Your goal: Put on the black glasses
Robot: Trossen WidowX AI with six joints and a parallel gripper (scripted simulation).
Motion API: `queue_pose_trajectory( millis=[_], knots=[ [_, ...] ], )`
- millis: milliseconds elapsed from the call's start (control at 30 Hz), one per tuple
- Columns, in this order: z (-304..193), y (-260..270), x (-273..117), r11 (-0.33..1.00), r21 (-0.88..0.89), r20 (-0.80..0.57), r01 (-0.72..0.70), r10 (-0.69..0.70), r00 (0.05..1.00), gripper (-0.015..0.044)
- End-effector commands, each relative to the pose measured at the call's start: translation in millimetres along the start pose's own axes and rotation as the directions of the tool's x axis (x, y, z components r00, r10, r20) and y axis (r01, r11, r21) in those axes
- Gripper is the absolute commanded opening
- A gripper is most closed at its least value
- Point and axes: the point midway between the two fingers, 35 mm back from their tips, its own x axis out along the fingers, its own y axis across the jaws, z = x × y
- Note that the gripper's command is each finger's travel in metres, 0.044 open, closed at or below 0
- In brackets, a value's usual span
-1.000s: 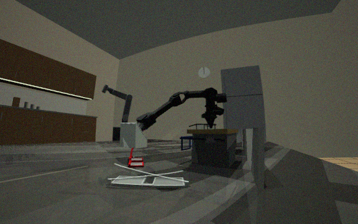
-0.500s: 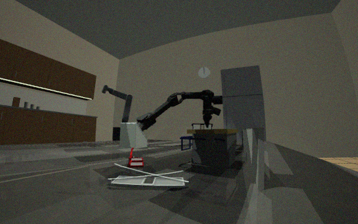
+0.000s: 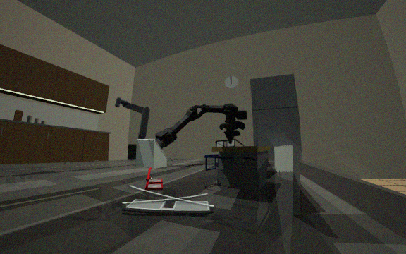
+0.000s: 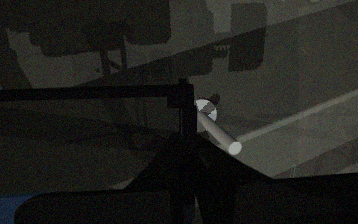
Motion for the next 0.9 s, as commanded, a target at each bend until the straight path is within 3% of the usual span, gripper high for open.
queue_pose_trajectory(
  millis=[0, 433, 867],
  knots=[
    [-10.2, 3.9, -5.2, 0.995, 0.094, 0.020, 0.018, -0.020, 1.000, 0.0000],
    [-43.0, 14.6, -19.0, 0.901, 0.433, 0.081, 0.034, -0.076, 0.994, 0.0000],
    [-74.8, 20.0, -33.7, 0.696, 0.718, 0.152, -0.030, -0.114, 0.982, 0.0000]
  ],
)
